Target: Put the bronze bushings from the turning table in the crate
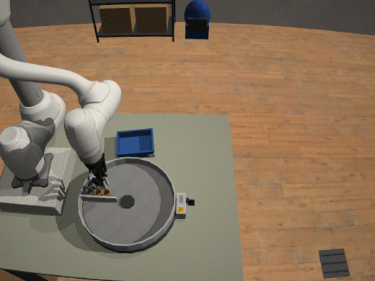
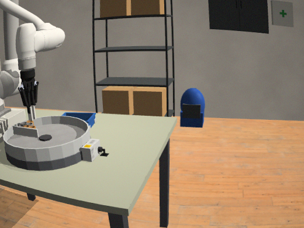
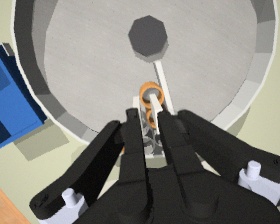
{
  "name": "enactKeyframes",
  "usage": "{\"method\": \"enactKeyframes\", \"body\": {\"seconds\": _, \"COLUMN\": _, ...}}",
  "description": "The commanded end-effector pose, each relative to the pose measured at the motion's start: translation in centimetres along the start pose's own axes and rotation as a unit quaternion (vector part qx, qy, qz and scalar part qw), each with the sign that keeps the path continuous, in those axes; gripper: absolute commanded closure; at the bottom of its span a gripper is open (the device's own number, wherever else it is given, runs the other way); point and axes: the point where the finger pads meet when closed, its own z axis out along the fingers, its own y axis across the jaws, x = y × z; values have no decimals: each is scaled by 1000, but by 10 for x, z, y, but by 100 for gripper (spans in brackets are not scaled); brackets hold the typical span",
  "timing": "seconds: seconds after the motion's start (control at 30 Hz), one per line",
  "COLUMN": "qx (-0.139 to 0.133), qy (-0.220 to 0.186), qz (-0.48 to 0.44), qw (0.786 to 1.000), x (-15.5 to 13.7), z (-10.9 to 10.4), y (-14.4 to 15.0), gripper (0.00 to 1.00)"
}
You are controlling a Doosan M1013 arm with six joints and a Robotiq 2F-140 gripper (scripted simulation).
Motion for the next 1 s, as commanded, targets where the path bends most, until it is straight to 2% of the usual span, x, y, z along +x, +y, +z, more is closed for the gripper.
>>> {"method": "enactKeyframes", "body": {"seconds": 0.0, "qx": -1, "qy": 0, "qz": 10, "qw": 1000, "x": 0, "z": 1, "y": 0, "gripper": 90}}
{"method": "enactKeyframes", "body": {"seconds": 0.97, "qx": -1, "qy": 0, "qz": 17, "qw": 1000, "x": 1, "z": 1, "y": 0, "gripper": 90}}
